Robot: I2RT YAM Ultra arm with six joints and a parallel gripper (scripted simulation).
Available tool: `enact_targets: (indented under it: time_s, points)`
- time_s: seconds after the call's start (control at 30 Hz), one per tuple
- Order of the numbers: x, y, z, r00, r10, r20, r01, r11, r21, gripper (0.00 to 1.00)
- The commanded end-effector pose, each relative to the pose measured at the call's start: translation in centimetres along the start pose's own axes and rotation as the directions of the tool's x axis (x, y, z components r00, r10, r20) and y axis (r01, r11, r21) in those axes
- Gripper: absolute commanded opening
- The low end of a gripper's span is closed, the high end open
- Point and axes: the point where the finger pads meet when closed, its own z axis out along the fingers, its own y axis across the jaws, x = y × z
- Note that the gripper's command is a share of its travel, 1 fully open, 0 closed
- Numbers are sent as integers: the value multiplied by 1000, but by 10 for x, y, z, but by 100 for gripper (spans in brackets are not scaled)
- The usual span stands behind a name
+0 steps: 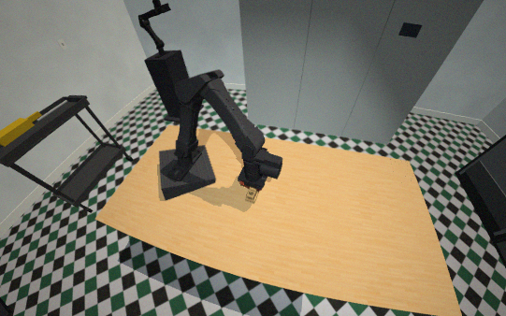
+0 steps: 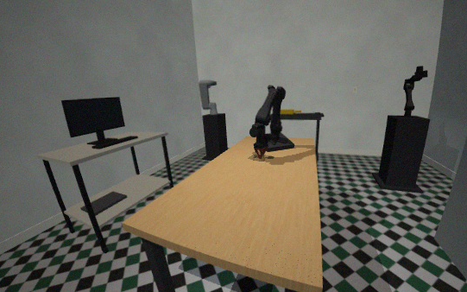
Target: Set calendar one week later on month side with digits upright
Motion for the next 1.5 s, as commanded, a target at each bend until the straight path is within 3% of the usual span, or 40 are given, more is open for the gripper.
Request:
enact_targets:
  time_s: [0.0,0.23,0.27,1.47]
  points:
    - [0,-2,-2,1000,0,0,0,1000,9,45]
    - [0,-2,-2,1000,0,0,0,1000,9,45]
    - [0,-2,-2,1000,0,0,0,1000,9,26]
    - [0,-2,-4,1000,0,0,0,1000,9,26]
